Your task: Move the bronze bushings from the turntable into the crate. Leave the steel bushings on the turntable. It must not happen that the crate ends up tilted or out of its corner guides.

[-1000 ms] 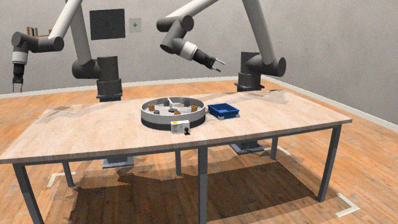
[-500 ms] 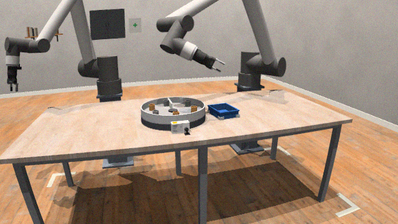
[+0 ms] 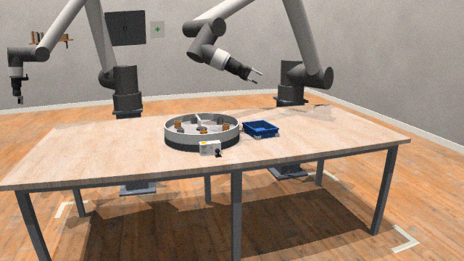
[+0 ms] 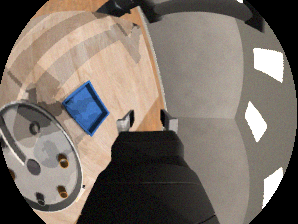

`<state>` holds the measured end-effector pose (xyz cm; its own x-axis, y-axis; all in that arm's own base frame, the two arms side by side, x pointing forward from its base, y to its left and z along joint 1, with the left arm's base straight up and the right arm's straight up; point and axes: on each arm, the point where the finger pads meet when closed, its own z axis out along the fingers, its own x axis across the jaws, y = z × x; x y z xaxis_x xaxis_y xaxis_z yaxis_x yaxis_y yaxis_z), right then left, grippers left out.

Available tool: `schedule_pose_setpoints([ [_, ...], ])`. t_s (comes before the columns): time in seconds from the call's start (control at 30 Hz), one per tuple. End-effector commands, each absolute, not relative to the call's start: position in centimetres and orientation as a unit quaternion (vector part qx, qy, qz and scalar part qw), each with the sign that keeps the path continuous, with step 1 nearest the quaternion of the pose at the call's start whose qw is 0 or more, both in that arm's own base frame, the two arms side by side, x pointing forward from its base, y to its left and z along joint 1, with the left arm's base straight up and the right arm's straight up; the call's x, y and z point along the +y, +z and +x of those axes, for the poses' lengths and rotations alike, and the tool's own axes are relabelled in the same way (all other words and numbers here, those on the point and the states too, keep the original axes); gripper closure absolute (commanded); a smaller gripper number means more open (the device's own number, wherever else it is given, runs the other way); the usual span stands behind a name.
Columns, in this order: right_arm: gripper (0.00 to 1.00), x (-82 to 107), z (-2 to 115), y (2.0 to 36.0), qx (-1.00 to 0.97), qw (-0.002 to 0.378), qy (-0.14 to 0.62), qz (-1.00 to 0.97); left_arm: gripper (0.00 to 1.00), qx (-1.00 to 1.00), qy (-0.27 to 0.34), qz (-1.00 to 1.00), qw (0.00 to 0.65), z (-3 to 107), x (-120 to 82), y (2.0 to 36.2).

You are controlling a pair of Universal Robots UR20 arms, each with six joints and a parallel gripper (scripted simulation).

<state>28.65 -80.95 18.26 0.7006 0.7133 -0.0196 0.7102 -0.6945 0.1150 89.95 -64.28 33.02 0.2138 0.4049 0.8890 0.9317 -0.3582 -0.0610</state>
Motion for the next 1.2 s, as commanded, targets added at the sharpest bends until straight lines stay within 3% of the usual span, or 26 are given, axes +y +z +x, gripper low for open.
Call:
schedule_pose_setpoints([
  [0.0, 0.0, -82.5, 21.8, 17.7, 0.293, 0.042, 0.011, 0.955, 0.0, -0.47, -0.416, -0.712, 0.316, 90.0, -64.3, 33.1],
  [0.57, 0.0, -82.9, 9.2, 16.7, 0.112, 0.014, 0.004, 0.994, 0.0, -0.47, -0.416, -0.712, 0.316, 90.0, -64.3, 33.1],
  [1.17, 0.0, -82.5, 3.8, 16.3, 0.03, 0.002, 0.001, 1.0, 0.0, -0.47, -0.416, -0.712, 0.316, 90.0, -64.3, 33.1],
])
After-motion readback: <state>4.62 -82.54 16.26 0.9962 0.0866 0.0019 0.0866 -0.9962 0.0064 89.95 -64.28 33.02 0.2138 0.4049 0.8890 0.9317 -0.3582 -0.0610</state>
